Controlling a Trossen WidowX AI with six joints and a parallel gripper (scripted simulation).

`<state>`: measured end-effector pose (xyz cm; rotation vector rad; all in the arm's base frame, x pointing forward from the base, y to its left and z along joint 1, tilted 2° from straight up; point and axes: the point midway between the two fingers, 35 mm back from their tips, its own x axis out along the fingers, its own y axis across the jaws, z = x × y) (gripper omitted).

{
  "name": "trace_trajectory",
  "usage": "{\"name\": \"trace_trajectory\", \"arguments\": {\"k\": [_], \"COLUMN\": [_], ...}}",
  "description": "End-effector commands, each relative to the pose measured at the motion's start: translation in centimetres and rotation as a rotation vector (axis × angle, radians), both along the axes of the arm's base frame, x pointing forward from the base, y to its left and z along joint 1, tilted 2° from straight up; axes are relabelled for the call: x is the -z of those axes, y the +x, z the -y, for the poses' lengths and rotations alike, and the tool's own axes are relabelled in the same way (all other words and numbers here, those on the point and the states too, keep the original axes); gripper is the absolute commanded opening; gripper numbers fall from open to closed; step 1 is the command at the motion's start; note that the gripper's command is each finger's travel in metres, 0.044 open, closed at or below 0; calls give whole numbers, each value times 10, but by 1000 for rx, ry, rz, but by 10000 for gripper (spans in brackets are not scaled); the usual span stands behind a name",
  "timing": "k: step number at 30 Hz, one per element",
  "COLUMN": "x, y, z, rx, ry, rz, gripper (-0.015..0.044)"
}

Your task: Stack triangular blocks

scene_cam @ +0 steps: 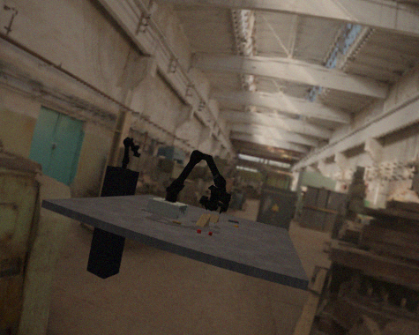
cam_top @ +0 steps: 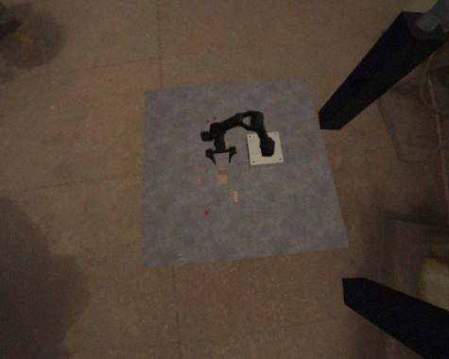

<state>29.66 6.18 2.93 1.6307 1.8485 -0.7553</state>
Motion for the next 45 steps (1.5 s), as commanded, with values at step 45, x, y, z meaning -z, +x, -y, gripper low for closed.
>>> {"name": "trace_trajectory", "arguments": {"k": [45], "x": [61], "y": [-3], "z": [-73], "rx": [-2], "ry": [64], "rz": [68], "gripper": [216]}}
